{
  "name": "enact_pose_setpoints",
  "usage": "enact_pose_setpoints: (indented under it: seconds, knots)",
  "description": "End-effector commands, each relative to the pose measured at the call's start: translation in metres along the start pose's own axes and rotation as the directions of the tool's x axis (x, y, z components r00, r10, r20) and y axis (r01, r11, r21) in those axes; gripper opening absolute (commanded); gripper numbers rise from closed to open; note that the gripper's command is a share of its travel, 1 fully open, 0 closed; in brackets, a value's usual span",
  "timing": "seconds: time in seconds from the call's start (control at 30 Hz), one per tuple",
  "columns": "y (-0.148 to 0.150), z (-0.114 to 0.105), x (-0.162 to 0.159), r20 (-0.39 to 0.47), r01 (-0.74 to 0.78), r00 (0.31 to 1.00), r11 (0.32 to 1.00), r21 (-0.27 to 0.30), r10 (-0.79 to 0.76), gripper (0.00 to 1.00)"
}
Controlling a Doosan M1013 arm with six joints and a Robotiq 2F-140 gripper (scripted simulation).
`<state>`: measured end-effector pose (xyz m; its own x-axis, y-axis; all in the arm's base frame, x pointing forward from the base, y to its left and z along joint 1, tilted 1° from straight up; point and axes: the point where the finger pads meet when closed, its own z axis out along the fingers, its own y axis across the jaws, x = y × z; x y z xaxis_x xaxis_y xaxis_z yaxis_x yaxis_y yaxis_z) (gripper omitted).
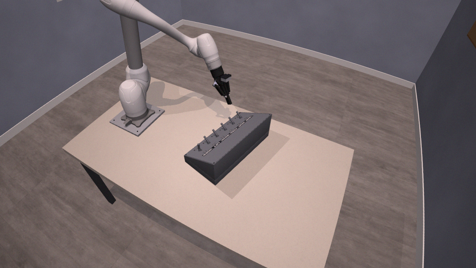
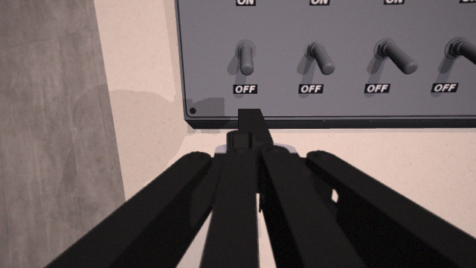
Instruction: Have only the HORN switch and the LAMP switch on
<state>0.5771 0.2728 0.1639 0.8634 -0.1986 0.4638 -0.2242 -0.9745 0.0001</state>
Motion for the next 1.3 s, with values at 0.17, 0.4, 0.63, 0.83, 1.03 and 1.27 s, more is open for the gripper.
enact_pose_setpoints:
  seconds: [0.17,0.4,0.63,0.83,1.03,1.27]
  knots:
    - [0.002,0.033,0.0,0.0,0.002,1.0,1.0,-0.005,-0.002,0.1]
    - [0.002,0.047,0.0,0.0,0.002,1.0,1.0,-0.004,-0.002,0.1]
    - [0.002,0.06,0.001,-0.001,0.002,1.0,1.0,-0.004,-0.002,0.1]
    - [0.001,0.064,0.001,-0.001,0.003,1.0,1.0,-0.003,-0.003,0.1]
    - [0.002,0.066,0.0,0.0,0.005,1.0,1.0,-0.004,-0.005,0.1]
    - [0.002,0.066,0.0,0.0,0.005,1.0,1.0,-0.004,-0.005,0.1]
